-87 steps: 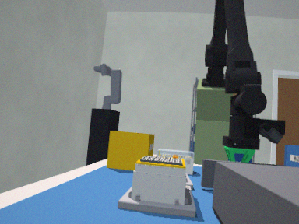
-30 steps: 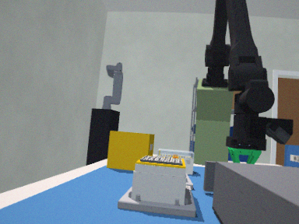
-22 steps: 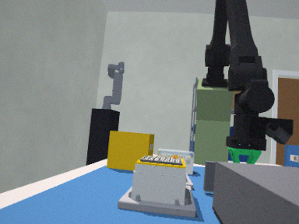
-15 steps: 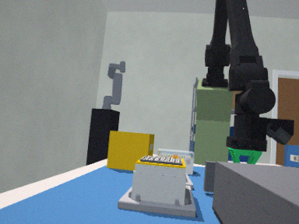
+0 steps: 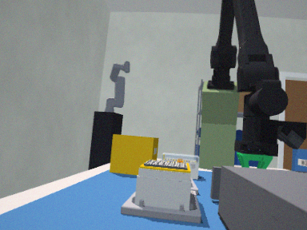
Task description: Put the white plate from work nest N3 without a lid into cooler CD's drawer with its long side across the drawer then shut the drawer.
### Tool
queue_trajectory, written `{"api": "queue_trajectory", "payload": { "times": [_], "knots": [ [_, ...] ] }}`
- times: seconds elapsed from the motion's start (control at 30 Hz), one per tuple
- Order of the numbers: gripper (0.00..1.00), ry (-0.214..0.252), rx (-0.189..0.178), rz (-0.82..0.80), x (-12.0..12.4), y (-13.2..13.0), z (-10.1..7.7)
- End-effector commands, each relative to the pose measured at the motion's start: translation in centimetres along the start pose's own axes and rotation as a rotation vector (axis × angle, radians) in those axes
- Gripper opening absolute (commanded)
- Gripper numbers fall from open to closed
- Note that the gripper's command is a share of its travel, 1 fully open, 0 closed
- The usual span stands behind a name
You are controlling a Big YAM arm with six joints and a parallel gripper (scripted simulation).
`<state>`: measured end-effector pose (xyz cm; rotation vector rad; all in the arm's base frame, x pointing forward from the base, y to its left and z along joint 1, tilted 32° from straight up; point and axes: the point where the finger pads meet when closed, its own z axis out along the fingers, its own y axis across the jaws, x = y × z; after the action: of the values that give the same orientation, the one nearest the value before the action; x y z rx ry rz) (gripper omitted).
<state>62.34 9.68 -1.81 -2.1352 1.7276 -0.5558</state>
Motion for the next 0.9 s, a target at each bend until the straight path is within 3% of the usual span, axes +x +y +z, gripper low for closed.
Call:
{"api": "queue_trajectory", "payload": {
  "times": [0.0,0.2,0.23,0.27,0.87],
  "knots": [
    [0.00,-0.005,0.040,0.004,-0.7,-3.0,-0.4],
    [0.00,-0.005,0.041,0.004,-0.7,-3.6,-0.4],
    [0.00,-0.003,0.071,0.007,-0.6,-4.6,-1.1],
    [0.00,-0.003,0.072,0.007,-0.5,-4.7,-1.1],
    [0.00,-0.003,0.072,0.007,-0.5,-4.7,-1.1]
  ]
}}
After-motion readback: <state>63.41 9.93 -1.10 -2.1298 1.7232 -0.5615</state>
